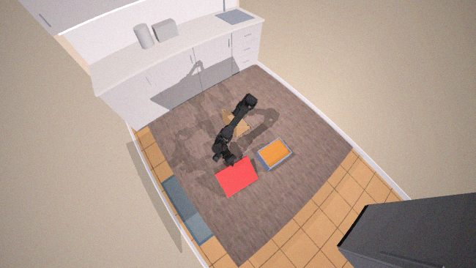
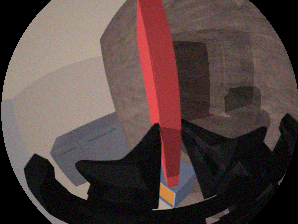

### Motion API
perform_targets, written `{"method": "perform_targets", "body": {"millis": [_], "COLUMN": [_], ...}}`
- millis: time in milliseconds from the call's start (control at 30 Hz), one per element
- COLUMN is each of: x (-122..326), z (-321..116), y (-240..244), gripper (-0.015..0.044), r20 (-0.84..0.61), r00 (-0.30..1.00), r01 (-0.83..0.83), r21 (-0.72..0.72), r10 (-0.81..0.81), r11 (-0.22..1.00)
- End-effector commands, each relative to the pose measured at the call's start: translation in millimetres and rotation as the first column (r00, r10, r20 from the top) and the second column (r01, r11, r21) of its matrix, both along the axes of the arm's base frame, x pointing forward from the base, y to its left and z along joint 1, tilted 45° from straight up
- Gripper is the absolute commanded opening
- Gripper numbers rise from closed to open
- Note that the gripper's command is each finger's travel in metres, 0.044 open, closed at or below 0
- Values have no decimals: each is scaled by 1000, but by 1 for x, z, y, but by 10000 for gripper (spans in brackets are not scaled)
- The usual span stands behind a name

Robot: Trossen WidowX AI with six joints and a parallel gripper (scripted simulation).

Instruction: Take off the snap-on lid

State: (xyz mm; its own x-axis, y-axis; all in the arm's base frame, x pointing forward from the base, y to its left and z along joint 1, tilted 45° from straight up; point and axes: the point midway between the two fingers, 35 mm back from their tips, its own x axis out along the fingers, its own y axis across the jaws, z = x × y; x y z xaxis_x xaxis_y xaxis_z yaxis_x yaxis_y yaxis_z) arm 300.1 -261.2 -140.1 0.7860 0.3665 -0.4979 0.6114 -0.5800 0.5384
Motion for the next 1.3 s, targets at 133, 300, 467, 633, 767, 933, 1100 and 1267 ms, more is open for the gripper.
{"method": "perform_targets", "body": {"millis": [133, 300, 467, 633, 767, 933, 1100, 1267], "x": [-1, -1, 0, 0, 0, 0, 0, 0], "z": [-6, -9, -11, -14, -17, -20, -22, -25], "y": [6, 9, 12, 15, 17, 20, 23, 25], "gripper": [0, 0, 0, 0, 0, 0, 0, 0], "r20": [0, 0, 1, 1, 1, 1, 1, 1], "r00": [1000, 1000, 1000, 1000, 1000, 1000, 1000, 1000], "r01": [2, 2, 2, 2, 2, 2, 2, 2], "r21": [11, 11, 11, 11, 11, 12, 12, 12], "r10": [-2, -2, -2, -2, -2, -2, -2, -2], "r11": [1000, 1000, 1000, 1000, 1000, 1000, 1000, 1000]}}
